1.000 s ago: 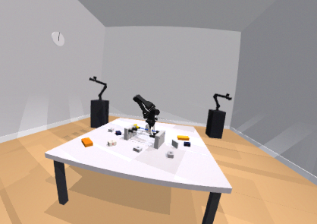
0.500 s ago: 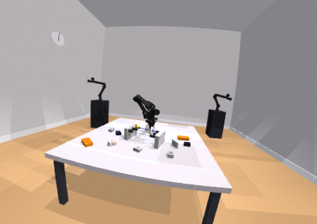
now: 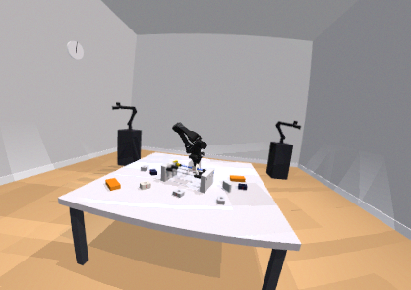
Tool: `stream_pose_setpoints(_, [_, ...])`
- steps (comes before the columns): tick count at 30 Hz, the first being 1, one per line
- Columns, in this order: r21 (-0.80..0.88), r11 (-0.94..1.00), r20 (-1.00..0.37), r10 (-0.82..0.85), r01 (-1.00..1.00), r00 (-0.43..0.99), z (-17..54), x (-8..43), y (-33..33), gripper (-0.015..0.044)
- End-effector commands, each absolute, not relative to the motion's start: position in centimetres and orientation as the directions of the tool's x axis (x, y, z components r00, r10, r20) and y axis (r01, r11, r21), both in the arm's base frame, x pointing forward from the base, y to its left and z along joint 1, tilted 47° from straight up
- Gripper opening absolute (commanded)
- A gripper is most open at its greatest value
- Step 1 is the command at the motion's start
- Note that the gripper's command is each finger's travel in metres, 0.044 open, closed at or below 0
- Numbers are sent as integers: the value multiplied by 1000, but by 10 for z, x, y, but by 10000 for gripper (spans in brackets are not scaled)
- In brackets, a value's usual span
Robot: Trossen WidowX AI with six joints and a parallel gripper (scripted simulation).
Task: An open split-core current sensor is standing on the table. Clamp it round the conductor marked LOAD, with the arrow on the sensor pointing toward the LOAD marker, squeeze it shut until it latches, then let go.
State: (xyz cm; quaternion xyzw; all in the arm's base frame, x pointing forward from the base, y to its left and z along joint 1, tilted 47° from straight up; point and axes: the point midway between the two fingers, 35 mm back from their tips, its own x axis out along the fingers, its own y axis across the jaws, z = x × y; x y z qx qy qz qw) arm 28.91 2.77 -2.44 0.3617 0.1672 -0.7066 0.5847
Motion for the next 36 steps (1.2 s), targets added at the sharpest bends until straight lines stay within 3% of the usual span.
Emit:
stream_pose_setpoints(1, [179,-261,-693,-718,949,-67,-24,287,21,0])
stream_pose_setpoints(36, [187,-260,-707,-705,947,-55,-24,289,28,0])
